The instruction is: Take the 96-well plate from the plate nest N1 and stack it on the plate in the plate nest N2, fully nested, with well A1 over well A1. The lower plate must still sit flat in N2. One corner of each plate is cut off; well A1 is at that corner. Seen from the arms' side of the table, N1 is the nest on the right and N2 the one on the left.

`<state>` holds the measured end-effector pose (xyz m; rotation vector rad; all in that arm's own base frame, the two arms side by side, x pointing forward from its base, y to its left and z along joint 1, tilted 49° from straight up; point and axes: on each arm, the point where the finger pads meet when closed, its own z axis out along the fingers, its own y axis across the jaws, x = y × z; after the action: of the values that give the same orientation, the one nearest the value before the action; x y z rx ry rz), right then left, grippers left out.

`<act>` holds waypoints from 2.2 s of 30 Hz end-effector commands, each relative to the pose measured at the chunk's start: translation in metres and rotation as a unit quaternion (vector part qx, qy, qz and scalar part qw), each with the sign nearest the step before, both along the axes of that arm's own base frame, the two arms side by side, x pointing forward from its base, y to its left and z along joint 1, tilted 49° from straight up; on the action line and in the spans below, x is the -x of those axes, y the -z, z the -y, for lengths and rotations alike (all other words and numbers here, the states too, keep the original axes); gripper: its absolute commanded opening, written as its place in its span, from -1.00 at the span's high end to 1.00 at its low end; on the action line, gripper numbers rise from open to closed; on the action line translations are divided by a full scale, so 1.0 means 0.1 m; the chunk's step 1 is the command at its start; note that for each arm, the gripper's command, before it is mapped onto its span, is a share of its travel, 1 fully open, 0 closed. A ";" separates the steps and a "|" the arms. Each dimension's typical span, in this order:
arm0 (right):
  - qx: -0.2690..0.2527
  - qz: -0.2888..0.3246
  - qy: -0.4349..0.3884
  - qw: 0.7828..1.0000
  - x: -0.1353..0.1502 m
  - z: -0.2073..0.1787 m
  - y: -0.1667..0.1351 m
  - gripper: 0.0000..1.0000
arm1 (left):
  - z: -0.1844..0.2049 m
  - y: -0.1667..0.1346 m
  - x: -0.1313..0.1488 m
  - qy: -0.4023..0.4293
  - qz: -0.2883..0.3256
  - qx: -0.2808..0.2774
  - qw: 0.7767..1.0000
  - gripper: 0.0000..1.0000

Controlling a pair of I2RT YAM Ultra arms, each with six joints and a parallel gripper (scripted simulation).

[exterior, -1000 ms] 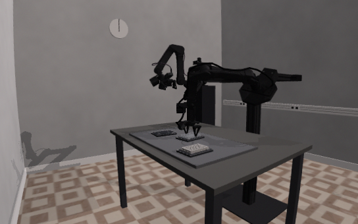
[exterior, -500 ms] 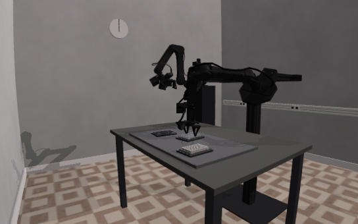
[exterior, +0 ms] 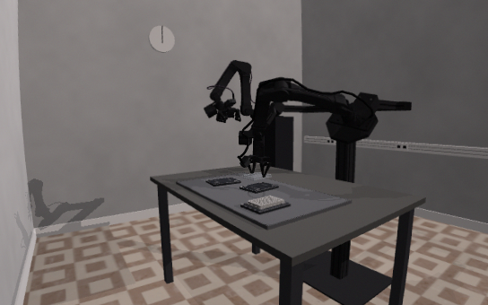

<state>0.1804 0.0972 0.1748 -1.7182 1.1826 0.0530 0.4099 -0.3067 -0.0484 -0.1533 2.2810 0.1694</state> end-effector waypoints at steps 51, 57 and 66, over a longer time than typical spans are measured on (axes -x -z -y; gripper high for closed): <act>-0.154 0.121 0.202 0.960 -0.77 -2.66 0.36 -1.00 | -2.31 -1.82 -0.66 0.024 -0.011 -0.039 0.999 -0.56; -0.213 0.105 0.213 0.948 -0.54 -2.80 0.30 -1.00 | -2.32 -1.82 -0.67 0.023 -0.010 -0.037 0.999 -0.56; -0.223 0.083 0.189 0.953 -0.12 -2.97 0.51 -1.00 | -2.32 -1.82 -0.67 0.022 -0.010 -0.038 0.999 -0.56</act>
<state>0.2019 0.3929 0.1209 -1.1114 1.2609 -0.0801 0.4695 -0.0685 0.1084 -0.0632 2.3351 0.2681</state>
